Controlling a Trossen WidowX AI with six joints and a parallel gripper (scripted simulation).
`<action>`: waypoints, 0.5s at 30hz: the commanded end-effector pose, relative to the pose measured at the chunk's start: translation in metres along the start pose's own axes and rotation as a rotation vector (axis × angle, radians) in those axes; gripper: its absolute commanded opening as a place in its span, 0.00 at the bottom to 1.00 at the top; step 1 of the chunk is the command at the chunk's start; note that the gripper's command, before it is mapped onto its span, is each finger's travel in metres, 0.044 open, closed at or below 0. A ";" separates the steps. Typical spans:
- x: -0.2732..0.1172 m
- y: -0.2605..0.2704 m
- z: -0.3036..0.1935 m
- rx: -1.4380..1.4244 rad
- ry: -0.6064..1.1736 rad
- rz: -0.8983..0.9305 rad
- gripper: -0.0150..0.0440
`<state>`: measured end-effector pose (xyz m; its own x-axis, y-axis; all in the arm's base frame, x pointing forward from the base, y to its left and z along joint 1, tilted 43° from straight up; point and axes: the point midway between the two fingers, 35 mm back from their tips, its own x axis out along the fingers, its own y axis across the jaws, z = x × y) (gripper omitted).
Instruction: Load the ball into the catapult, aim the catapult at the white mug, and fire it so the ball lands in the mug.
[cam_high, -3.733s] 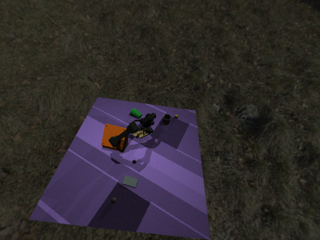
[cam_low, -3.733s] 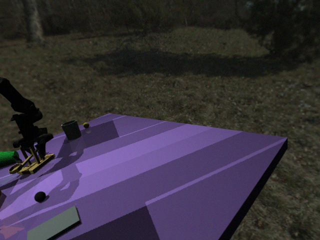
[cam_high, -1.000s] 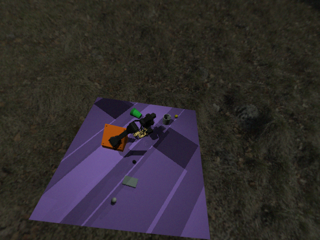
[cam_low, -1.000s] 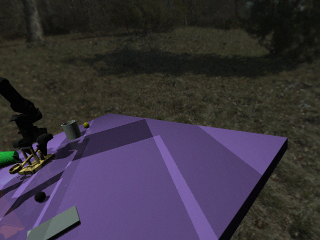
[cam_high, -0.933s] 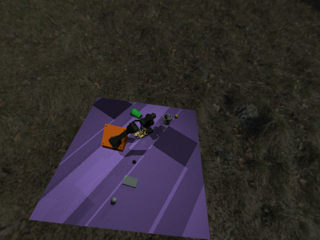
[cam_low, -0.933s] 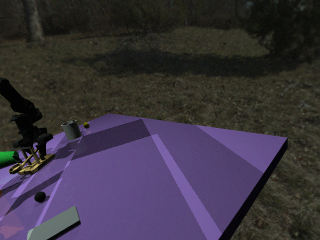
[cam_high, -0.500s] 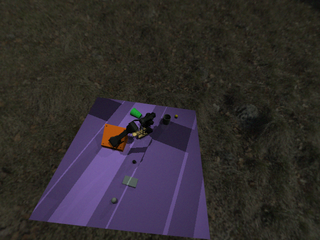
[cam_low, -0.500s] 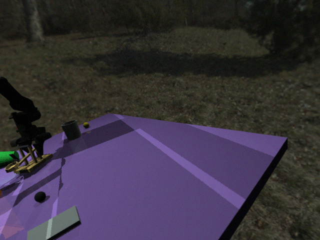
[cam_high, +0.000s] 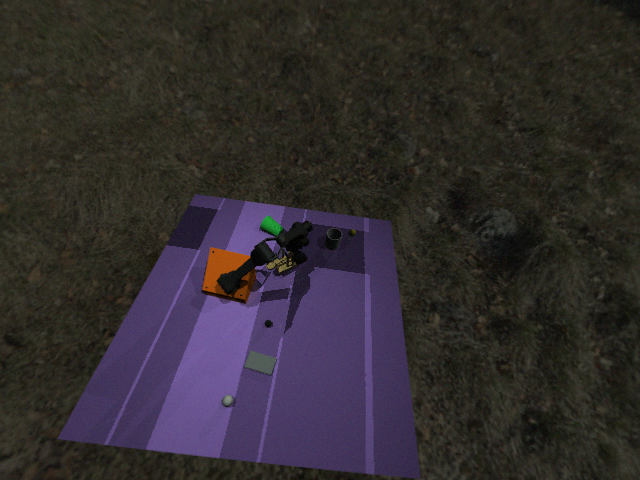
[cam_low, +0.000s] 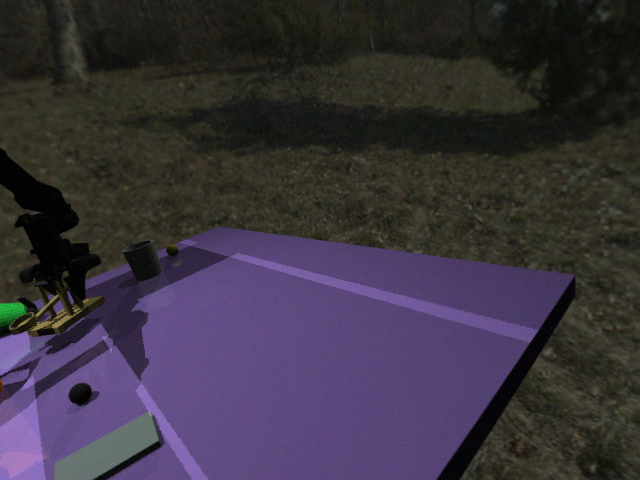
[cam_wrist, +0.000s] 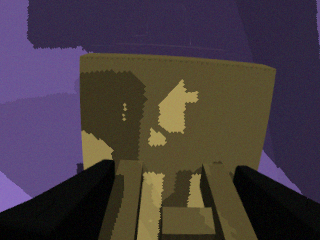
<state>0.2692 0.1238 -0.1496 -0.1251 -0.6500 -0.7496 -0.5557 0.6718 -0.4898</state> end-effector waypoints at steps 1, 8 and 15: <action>0.002 -0.001 0.001 -0.005 -0.009 -0.003 0.25; 0.014 -0.001 0.001 -0.005 -0.009 -0.003 0.25; 0.025 -0.001 0.001 -0.005 -0.009 -0.004 0.25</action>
<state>0.2668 0.1075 -0.1676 -0.1250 -0.6510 -0.7487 -0.5564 0.6708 -0.4903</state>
